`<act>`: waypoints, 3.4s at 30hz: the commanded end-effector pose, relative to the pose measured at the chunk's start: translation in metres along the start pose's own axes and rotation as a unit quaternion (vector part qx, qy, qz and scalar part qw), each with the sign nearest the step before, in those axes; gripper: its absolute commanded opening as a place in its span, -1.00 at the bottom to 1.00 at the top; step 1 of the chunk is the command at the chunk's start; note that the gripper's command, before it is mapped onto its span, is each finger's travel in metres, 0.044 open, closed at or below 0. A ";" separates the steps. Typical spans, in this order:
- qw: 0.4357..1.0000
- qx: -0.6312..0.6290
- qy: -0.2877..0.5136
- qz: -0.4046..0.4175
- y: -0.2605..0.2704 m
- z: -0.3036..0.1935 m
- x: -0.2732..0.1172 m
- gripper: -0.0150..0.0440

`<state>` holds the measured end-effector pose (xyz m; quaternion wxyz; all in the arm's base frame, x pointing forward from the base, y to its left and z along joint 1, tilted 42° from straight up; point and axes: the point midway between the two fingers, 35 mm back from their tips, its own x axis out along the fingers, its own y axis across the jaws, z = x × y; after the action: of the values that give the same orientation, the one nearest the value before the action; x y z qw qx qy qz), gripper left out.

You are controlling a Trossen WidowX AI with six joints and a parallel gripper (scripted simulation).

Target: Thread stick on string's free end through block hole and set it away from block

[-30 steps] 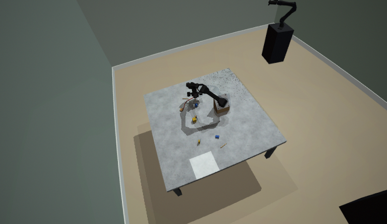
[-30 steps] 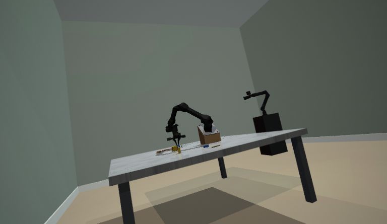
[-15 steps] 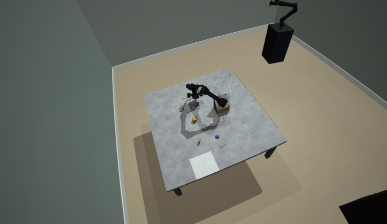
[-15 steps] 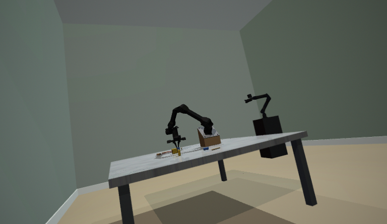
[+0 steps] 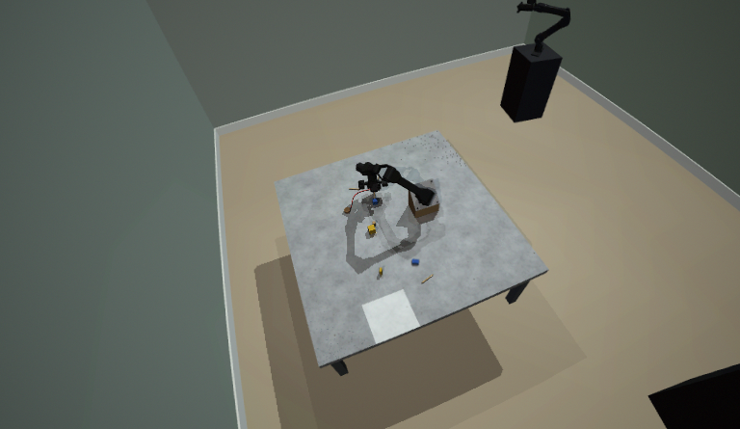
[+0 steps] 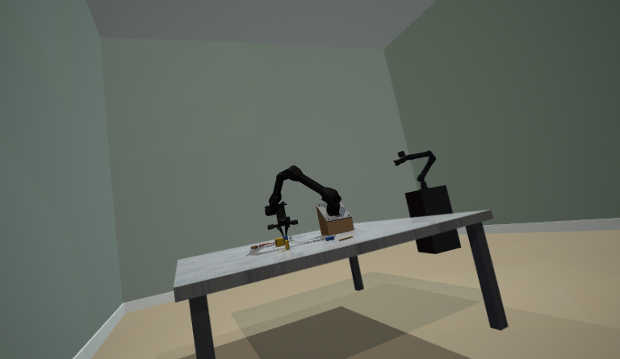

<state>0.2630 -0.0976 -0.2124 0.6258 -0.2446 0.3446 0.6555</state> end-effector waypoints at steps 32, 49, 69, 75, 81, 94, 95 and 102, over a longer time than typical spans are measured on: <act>1.000 0.002 -0.001 -0.003 -0.002 0.026 -0.002 -0.49; 1.000 0.002 -0.002 -0.002 -0.001 0.049 -0.001 -0.49; 1.000 -0.001 -0.001 0.000 -0.001 0.057 0.000 -0.07; 1.000 0.000 0.000 0.000 -0.002 0.055 -0.070 -0.07; 1.000 0.000 0.000 0.000 0.000 0.056 -0.081 -0.07; 0.896 0.443 -0.002 -0.005 -0.004 0.072 -0.077 -0.07; 0.874 0.486 -0.002 -0.005 -0.004 0.074 -0.077 -0.07; 0.705 0.710 -0.004 -0.003 -0.004 0.085 -0.076 -0.07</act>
<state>0.2806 -0.0951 -0.1128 0.6711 0.0225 0.5775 0.4643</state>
